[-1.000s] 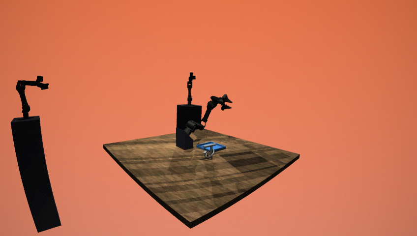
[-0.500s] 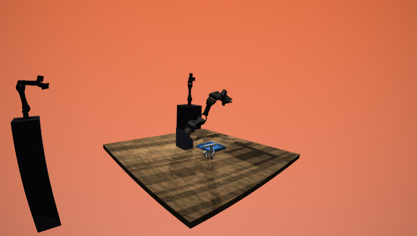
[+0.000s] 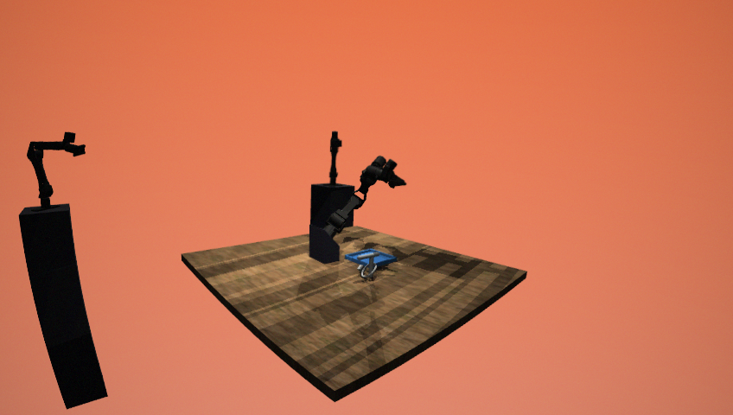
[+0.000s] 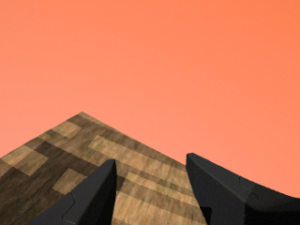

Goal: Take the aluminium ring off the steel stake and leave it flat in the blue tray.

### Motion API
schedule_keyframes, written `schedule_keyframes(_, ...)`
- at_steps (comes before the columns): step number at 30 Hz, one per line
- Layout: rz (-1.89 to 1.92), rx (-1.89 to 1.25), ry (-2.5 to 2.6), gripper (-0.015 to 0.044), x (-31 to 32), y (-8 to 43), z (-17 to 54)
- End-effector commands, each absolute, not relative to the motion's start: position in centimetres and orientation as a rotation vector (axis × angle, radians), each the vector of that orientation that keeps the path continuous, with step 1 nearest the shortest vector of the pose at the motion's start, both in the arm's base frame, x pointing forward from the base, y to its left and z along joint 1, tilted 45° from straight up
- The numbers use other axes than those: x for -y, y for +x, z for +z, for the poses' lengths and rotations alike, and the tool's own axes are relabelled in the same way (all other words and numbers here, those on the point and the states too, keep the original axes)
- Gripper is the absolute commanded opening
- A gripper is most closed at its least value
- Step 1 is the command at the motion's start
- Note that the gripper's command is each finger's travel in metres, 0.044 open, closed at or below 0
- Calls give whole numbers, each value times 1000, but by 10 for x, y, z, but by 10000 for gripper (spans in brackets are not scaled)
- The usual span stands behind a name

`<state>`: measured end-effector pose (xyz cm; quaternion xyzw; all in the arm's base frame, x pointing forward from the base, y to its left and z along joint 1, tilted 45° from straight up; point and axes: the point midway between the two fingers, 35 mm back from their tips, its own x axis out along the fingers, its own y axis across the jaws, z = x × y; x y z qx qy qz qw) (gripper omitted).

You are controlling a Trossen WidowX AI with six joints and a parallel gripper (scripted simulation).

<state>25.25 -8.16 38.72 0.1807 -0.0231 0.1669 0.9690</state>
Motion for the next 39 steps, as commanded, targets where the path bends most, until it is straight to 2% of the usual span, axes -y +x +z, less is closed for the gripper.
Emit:
schedule_keyframes(1,319,-21,444,200,94,272,346)
schedule_keyframes(11,279,-207,570,200,101,304,245)
schedule_keyframes(20,261,-420,650,200,84,309,148)
schedule_keyframes(28,237,-677,730,200,51,287,54)
schedule_keyframes(39,329,-919,752,200,0,242,-10)
